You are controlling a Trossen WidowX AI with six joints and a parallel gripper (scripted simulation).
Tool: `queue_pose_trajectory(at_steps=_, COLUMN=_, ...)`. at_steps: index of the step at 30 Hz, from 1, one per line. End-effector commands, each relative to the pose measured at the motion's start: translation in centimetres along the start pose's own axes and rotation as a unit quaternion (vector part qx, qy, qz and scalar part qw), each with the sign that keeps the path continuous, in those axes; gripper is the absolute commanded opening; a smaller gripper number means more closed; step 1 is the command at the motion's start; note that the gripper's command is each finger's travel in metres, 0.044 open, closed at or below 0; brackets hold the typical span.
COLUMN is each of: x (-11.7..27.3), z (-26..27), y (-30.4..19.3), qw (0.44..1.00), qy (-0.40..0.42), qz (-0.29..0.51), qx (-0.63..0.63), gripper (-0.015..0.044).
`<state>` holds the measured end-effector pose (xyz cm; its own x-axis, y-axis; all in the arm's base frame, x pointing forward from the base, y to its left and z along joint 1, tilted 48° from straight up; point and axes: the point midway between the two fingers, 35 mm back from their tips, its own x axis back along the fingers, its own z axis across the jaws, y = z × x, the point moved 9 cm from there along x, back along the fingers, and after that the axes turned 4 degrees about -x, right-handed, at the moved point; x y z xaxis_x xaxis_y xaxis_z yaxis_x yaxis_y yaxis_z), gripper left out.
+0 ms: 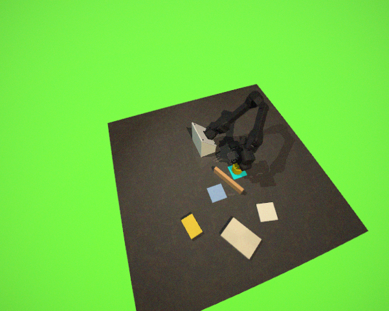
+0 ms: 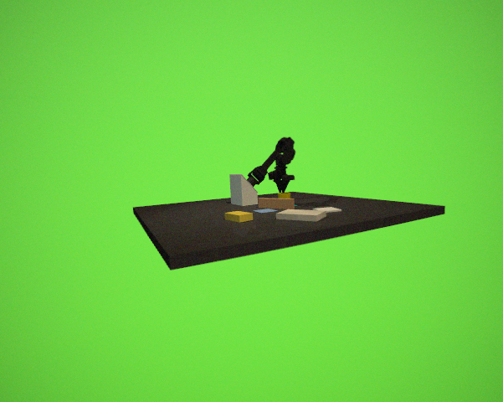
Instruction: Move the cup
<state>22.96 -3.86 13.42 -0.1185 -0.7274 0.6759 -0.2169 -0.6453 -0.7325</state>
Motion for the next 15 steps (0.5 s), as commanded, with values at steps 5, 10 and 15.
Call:
queue_pose_trajectory(at_steps=5, x=1.0, z=0.0, y=0.0, qw=1.0, qy=0.002, qz=-0.001, qx=0.002, gripper=0.0146)
queue_pose_trajectory(at_steps=10, x=1.6, z=0.0, y=0.0, qw=1.0, qy=0.002, qz=-0.001, qx=0.002, gripper=0.0146)
queue_pose_trajectory(at_steps=15, x=1.5, z=-0.1, y=0.1, qw=1.0, qy=0.0, qz=0.002, qx=0.0, gripper=0.0199)
